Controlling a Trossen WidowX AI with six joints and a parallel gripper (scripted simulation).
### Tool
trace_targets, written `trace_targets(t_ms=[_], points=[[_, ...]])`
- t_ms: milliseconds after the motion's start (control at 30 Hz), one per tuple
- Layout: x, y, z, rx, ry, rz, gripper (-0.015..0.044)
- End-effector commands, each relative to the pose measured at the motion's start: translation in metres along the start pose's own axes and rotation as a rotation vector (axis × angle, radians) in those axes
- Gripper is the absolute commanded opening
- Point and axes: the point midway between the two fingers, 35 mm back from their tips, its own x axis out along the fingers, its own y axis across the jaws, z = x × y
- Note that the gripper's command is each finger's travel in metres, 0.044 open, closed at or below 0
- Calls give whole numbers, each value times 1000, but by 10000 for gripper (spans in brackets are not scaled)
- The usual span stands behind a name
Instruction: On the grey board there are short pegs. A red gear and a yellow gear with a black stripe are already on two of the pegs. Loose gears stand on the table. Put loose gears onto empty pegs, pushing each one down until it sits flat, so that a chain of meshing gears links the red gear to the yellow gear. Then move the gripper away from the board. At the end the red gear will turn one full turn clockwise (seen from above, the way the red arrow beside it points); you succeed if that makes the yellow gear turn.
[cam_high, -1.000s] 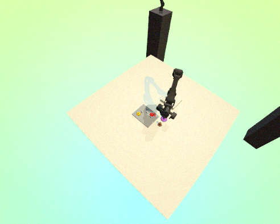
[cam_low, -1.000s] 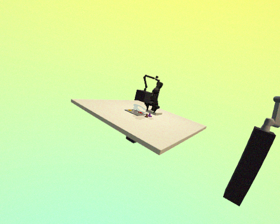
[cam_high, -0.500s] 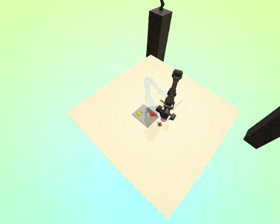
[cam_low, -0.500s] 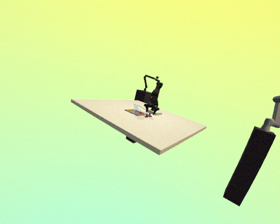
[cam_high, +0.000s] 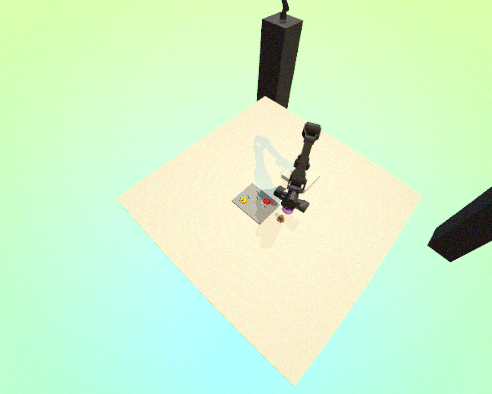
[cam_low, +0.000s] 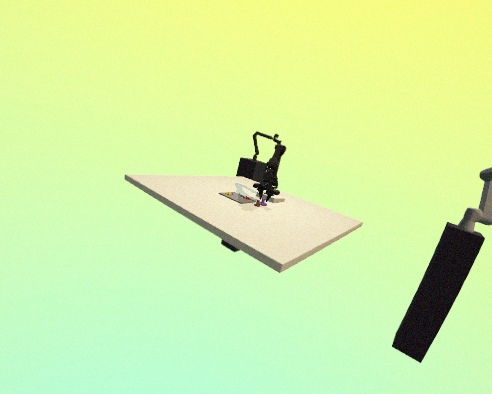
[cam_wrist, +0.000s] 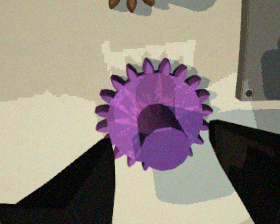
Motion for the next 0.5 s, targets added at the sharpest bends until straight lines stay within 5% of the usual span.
trace_targets(t_ms=[0, 67, 467], points=[[0, 0, 0, 5, -2, 1, 125], [0, 0, 0, 5, -2, 1, 72], [-3, 0, 1, 5, -2, 1, 0]])
